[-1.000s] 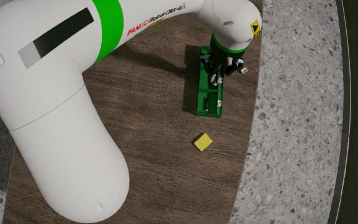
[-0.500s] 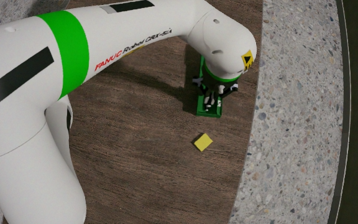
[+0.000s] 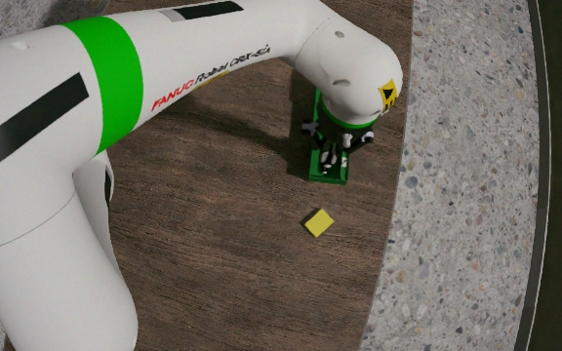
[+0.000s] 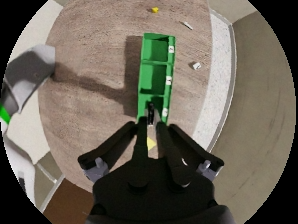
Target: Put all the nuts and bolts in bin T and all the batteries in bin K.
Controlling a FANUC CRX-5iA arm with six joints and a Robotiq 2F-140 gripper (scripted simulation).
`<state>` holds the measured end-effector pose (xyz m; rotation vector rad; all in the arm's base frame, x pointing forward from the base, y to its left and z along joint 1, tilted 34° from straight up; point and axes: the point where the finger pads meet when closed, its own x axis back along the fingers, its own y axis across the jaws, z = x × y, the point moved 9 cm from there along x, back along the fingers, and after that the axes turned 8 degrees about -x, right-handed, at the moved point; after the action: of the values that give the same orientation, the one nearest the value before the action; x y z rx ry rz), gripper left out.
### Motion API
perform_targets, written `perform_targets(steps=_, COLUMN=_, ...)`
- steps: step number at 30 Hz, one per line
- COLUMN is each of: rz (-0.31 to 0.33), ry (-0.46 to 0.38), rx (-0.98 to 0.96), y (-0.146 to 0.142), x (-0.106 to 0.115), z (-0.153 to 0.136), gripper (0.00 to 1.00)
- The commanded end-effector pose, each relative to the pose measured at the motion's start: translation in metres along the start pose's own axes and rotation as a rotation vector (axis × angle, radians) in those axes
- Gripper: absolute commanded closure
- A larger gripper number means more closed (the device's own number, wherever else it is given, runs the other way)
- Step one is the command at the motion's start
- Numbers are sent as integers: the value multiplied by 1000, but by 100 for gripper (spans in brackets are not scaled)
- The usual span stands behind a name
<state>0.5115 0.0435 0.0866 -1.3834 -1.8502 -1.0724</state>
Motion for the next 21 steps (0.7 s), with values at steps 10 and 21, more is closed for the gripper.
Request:
perform_targets(steps=10, rz=0, ry=0, rx=0, y=0, x=-22, z=0, gripper=85)
perform_targets(steps=21, rz=0, ry=0, rx=0, y=0, x=-37, z=0, gripper=85)
